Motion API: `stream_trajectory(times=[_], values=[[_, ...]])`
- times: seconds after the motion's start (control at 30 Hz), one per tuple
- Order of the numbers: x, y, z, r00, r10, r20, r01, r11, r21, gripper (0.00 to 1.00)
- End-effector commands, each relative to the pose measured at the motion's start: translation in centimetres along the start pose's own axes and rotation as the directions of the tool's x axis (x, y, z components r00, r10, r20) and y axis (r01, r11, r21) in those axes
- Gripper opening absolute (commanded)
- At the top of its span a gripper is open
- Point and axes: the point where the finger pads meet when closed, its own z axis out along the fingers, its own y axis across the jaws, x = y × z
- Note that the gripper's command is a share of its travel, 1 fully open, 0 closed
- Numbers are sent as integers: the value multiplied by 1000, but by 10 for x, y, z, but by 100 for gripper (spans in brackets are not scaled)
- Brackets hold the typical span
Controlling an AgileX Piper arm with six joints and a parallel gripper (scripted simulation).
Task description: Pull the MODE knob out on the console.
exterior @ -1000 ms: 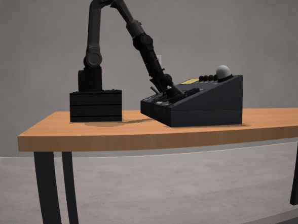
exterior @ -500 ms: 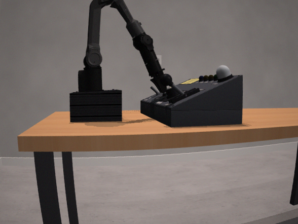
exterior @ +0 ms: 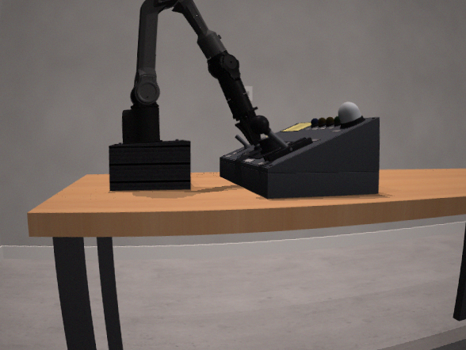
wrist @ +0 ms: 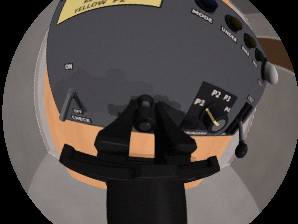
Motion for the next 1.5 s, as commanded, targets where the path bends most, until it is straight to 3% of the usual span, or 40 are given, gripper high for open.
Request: stream_trajectory(times=[0.0, 1.47], values=[[0, 0, 0, 1000, 0, 1, 0, 1000, 0, 0], [0, 0, -7, 1000, 0, 1, 0, 1000, 0, 0]])
